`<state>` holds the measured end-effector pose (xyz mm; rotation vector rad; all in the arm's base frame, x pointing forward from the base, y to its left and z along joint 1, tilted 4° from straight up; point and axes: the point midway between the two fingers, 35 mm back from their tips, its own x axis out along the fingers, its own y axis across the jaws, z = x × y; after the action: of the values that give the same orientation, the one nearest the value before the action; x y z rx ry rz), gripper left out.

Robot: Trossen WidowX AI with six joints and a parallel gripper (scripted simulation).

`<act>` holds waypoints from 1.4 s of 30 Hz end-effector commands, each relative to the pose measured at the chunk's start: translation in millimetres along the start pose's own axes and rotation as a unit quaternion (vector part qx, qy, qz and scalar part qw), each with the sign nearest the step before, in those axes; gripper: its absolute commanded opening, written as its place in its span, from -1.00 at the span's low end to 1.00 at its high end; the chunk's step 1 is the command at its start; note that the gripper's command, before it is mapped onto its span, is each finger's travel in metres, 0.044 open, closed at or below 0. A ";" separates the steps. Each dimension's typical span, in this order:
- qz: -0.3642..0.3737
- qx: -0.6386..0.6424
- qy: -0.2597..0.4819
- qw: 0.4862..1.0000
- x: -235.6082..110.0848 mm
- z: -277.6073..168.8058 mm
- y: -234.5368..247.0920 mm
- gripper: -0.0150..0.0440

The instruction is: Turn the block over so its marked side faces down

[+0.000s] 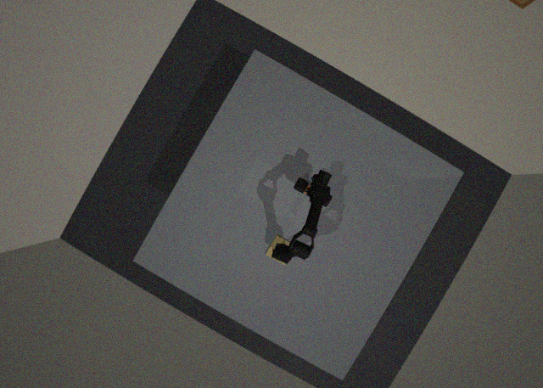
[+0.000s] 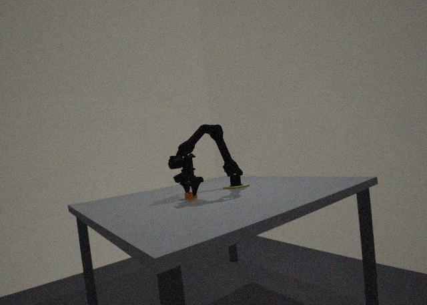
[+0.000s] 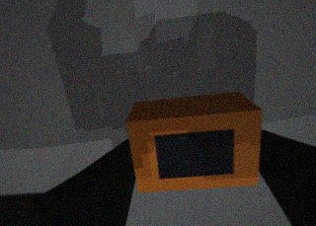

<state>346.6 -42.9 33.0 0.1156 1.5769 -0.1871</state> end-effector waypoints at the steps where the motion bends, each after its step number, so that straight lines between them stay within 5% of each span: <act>1: -0.001 -0.002 0.000 1.000 -7.8 0.3 -0.3 -0.28; 4: -0.001 -0.002 0.000 1.000 -25.3 0.3 -0.3 -0.49; 42: -0.001 -0.003 -0.247 0.969 -20.9 -3.2 0.1 -0.49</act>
<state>345.3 -41.0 52.4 0.0679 1.1317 -0.1948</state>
